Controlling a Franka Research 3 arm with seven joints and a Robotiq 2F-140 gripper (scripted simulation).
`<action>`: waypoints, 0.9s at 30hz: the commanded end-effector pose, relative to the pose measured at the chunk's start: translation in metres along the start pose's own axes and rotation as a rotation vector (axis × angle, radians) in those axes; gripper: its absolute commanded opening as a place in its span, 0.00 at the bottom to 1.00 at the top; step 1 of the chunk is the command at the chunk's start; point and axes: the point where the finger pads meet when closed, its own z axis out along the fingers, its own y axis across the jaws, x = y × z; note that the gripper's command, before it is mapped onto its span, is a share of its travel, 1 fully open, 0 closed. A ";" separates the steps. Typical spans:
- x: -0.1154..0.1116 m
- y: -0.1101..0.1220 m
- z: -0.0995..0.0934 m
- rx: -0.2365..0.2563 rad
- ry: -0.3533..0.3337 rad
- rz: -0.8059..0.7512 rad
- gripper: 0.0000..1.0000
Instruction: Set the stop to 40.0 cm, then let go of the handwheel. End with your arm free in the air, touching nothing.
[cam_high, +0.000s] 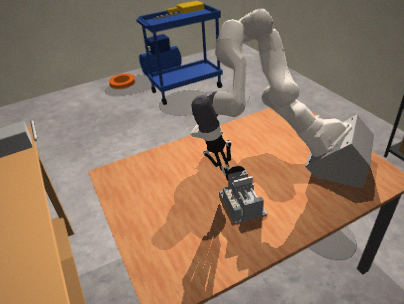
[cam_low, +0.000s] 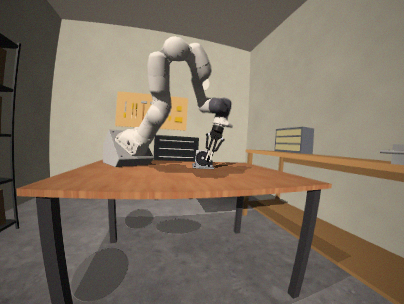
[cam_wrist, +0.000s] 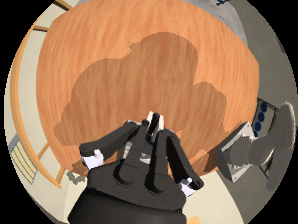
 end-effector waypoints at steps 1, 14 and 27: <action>0.000 0.003 0.004 -0.008 0.003 -0.001 0.04; 0.000 0.003 0.004 -0.008 0.003 -0.001 0.04; 0.000 0.003 0.004 -0.008 0.003 -0.001 0.33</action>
